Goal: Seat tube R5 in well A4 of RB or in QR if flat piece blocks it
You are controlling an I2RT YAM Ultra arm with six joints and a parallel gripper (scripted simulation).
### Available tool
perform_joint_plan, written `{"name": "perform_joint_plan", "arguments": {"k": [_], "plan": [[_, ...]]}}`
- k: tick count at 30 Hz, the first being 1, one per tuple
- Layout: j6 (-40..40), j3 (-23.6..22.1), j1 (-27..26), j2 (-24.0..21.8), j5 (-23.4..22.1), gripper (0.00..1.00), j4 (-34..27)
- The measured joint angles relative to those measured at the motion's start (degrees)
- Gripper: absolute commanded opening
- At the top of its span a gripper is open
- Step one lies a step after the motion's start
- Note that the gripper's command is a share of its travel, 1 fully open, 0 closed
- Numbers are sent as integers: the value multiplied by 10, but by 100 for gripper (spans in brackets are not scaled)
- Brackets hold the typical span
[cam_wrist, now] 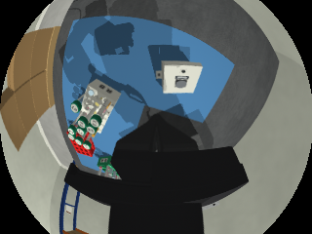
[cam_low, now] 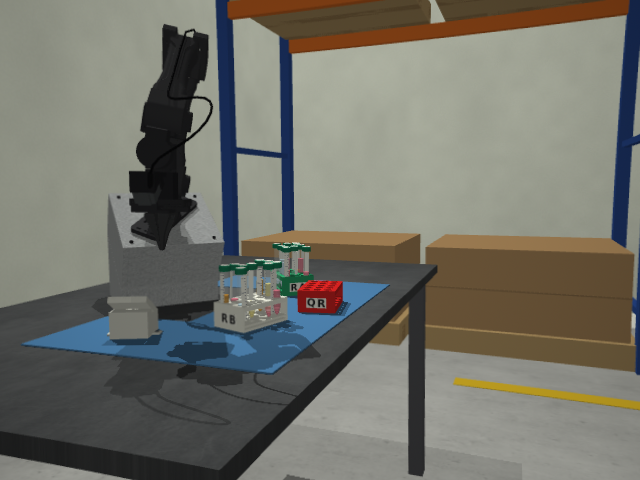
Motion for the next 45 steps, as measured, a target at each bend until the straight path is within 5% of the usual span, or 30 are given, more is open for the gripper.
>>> {"name": "perform_joint_plan", "arguments": {"k": [45], "plan": [[-40,4,-16,3,-25,0,0]]}}
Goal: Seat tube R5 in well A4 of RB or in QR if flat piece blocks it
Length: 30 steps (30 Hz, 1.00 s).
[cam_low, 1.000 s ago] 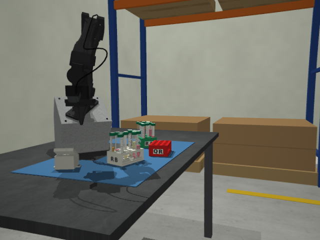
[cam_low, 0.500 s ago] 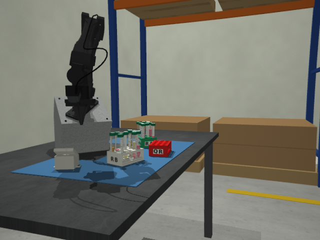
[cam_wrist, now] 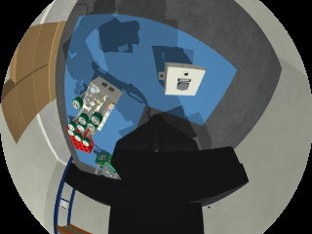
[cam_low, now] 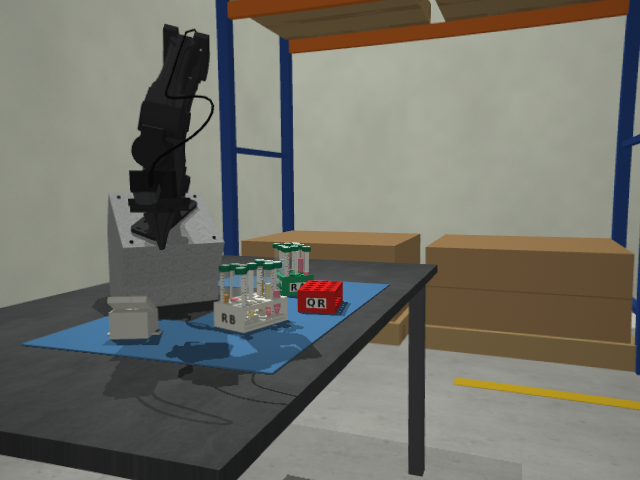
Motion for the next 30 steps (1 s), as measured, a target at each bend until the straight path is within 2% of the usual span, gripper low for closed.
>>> {"name": "perform_joint_plan", "arguments": {"k": [13,30], "plan": [[-101,0,-137,39,-47,0,0],[-137,9,-148,44,-66,0,-2]]}}
